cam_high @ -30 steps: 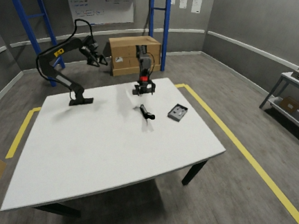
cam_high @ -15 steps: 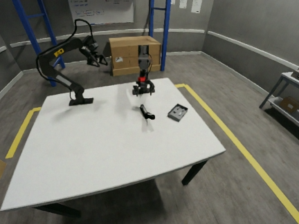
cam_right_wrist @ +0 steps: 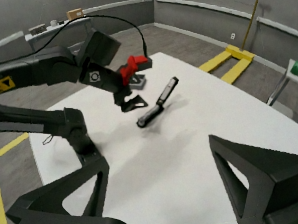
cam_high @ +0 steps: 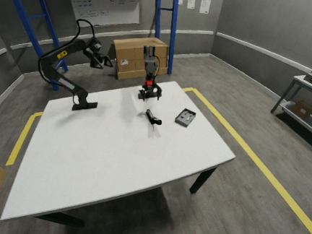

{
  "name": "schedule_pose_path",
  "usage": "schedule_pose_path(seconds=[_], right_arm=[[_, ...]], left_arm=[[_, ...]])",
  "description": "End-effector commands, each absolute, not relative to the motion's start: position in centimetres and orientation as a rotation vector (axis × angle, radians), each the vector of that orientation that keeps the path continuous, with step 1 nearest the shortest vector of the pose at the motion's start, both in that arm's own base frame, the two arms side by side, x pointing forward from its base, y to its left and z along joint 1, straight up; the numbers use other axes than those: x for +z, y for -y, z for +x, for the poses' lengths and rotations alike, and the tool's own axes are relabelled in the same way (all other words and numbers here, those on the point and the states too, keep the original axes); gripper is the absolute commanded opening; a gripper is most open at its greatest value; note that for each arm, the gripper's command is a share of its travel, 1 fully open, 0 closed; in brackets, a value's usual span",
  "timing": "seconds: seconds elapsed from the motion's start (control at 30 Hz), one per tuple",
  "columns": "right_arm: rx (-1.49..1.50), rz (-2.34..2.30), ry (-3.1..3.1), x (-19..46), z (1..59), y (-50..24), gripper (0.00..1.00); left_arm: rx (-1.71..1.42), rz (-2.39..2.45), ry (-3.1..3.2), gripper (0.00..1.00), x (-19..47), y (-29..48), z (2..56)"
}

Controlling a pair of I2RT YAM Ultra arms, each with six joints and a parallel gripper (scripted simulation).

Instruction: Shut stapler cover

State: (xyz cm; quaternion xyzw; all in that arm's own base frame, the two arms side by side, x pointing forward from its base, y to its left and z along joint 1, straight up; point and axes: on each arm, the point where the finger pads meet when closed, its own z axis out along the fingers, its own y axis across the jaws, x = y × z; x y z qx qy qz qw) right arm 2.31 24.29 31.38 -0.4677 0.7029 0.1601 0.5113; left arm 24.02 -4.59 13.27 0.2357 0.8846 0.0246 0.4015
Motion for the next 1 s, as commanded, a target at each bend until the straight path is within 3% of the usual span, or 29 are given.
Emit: schedule_pose_path(seconds=[0.0,0.37,0.9,0.93,0.97], right_arm=[[0.338,-0.962,-1.659,32.0,3.3,-25.1,1.00],[0.290,-0.942,-1.637,31.6,3.4,-25.4,1.00],[0.289,-0.943,-1.637,31.6,3.4,-25.4,1.00],[0.289,-0.943,-1.637,31.6,3.4,-25.4,1.00],[0.289,-0.943,-1.637,31.6,3.4,-25.4,1.00]], left_arm=[[0.079,0.543,-2.155,1.00,16.7,4.5,28.2],[0.125,0.457,-2.215,1.00,18.9,3.3,34.8],[0.127,0.450,-2.209,1.00,20.0,3.2,36.7],[0.129,0.443,-2.230,0.89,19.6,3.1,36.4],[0.129,0.443,-2.230,0.89,19.6,3.1,36.4]])
